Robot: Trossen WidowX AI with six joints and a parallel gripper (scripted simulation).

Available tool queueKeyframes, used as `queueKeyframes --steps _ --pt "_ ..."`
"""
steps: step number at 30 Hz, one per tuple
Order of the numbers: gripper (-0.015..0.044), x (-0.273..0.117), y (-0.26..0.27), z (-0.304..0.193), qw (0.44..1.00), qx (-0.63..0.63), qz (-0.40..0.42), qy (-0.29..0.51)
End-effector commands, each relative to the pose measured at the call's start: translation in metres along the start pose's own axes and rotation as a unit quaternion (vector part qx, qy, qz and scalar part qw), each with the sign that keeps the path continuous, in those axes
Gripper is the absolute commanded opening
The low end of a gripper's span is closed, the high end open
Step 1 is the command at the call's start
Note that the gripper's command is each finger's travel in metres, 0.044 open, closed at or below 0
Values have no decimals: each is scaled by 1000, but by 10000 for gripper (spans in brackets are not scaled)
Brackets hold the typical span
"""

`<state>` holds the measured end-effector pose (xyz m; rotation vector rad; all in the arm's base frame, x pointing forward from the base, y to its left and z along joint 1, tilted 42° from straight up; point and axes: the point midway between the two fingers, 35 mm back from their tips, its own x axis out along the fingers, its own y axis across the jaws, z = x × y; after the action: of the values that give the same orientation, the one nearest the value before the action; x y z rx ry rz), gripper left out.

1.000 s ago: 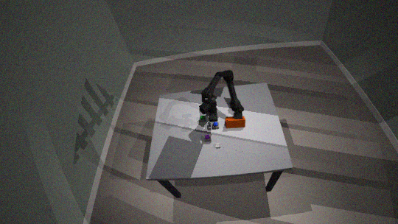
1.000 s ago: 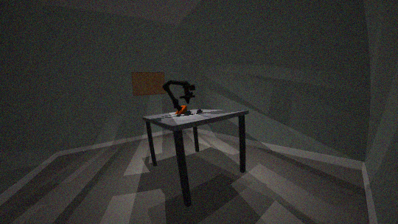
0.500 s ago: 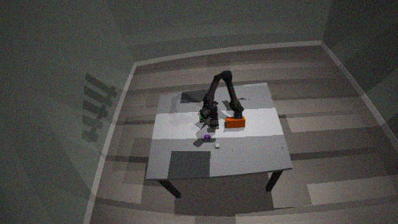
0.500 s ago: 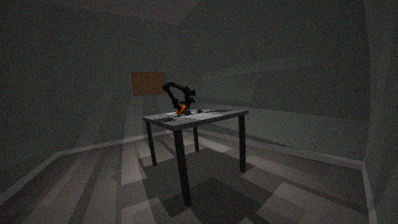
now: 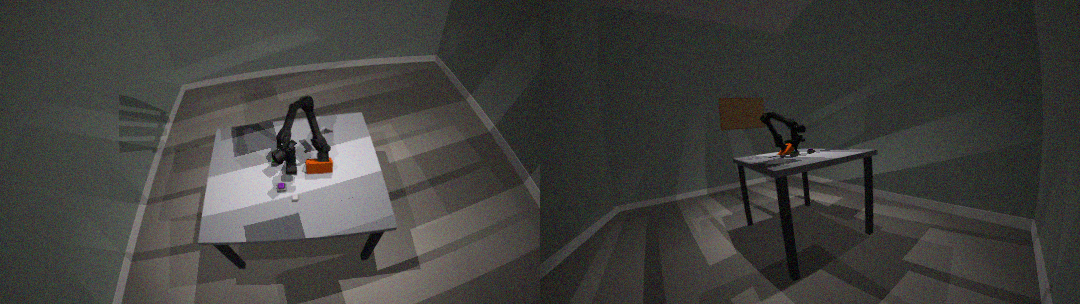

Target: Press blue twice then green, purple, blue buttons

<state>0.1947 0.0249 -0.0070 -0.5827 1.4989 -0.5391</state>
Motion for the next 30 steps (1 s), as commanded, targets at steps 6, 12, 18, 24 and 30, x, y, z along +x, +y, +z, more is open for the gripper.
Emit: queueKeyframes --steps 6,12,18,24,30 --pt "20 4 -1 -1 1000 -3 -3 1" --pt "20 4 -1 -1 1000 -3 -3 1" --pt "20 4 -1 -1 1000 -3 -3 1" --pt "20 -28 -1 -1 1000 -4 -2 2" --pt "125 -40 24 14 1000 7 3 1"
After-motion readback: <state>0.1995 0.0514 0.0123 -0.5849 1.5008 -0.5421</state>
